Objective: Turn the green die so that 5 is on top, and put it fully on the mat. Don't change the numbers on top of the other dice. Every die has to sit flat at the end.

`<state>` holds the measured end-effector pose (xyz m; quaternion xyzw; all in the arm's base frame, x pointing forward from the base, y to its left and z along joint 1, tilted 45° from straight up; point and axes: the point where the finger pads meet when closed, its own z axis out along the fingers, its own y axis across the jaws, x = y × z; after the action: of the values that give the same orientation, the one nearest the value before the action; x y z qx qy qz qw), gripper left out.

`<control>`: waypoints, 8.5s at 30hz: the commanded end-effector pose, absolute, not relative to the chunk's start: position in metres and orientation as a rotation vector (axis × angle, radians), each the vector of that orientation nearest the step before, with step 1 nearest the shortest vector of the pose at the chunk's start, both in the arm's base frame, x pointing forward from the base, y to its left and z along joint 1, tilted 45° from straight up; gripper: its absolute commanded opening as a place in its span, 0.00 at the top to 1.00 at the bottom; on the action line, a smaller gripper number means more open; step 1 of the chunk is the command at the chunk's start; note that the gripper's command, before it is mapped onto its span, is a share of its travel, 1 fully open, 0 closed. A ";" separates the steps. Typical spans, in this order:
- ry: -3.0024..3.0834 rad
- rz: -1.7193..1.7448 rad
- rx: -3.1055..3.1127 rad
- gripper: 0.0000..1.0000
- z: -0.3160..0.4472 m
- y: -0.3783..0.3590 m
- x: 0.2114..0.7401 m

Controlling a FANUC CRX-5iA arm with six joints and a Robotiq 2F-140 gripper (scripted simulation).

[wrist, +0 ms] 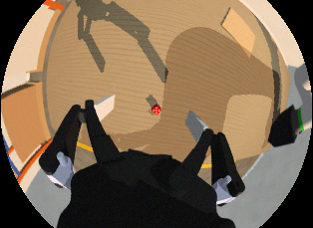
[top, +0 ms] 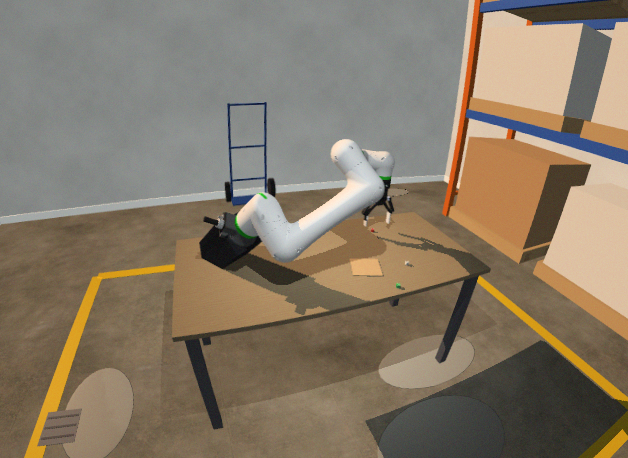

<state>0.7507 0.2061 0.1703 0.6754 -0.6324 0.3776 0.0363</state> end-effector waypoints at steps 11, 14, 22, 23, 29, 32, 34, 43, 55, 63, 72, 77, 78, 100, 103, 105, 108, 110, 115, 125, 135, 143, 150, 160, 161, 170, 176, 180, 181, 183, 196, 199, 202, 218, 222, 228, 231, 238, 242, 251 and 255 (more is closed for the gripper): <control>-1.942 1.160 2.075 0.00 0.171 0.206 0.751; -1.942 1.160 2.075 0.00 0.171 0.206 0.751; -1.942 1.160 2.075 0.00 0.172 0.207 0.750; -1.942 1.160 2.075 0.00 0.173 0.208 0.749; -1.942 1.160 2.075 0.00 0.186 0.218 0.741; -1.942 1.160 2.075 0.00 0.201 0.229 0.731; -1.942 1.160 2.075 0.00 0.212 0.237 0.724; -1.942 1.160 2.075 0.00 0.239 0.257 0.706; -1.946 1.160 2.073 0.00 0.243 0.256 0.705; -2.061 1.149 2.013 0.00 0.290 0.175 0.704; -2.204 1.147 1.925 0.00 0.340 0.078 0.686; -2.204 1.147 1.925 0.00 0.343 0.072 0.685; -2.256 1.151 1.889 0.00 0.361 0.034 0.672; -2.513 1.203 1.667 0.00 0.429 -0.148 0.565; -2.537 1.212 1.642 0.00 0.433 -0.164 0.551; -2.554 1.219 1.622 0.00 0.436 -0.175 0.541; -2.574 1.227 1.599 0.00 0.440 -0.189 0.527; -2.575 1.228 1.598 0.00 0.440 -0.189 0.527; -2.575 1.228 1.598 0.00 0.440 -0.189 0.527; -2.563 1.227 1.609 0.00 0.440 -0.189 0.527; -2.321 1.210 1.819 0.00 0.438 -0.191 0.528; -2.031 1.176 2.021 0.00 0.436 -0.193 0.530; -1.778 1.136 2.162 0.00 0.435 -0.194 0.531; -1.400 1.063 2.323 0.00 0.432 -0.197 0.532; -1.400 1.063 2.323 0.00 0.432 -0.197 0.532; -1.039 0.980 2.426 0.00 0.430 -0.199 0.534; -0.806 0.920 2.468 0.00 0.429 -0.200 0.535; -0.719 0.896 2.479 0.00 0.428 -0.201 0.535; -0.621 0.868 2.488 0.00 0.427 -0.201 0.535; -0.583 0.857 2.491 0.00 0.427 -0.202 0.535; -0.143 0.721 2.489 0.00 0.424 -0.204 0.537; 0.029 0.663 2.470 0.00 0.423 -0.206 0.538; 0.135 0.626 2.454 0.00 0.422 -0.206 0.538; 0.672 0.420 2.308 0.00 0.419 -0.210 0.540; 0.772 0.378 2.267 0.00 0.418 -0.211 0.541; 0.974 0.291 2.174 0.00 0.416 -0.212 0.542; 1.027 0.267 2.146 0.00 0.416 -0.213 0.542; 1.230 0.171 2.025 0.00 0.414 -0.215 0.543; 1.249 0.162 2.012 0.00 0.414 -0.215 0.543; 1.249 0.162 2.012 0.73 0.414 -0.215 0.543; 1.249 0.162 2.012 0.73 0.414 -0.215 0.543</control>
<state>0.5428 -0.2149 0.4139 0.7861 0.4878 0.0631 0.3743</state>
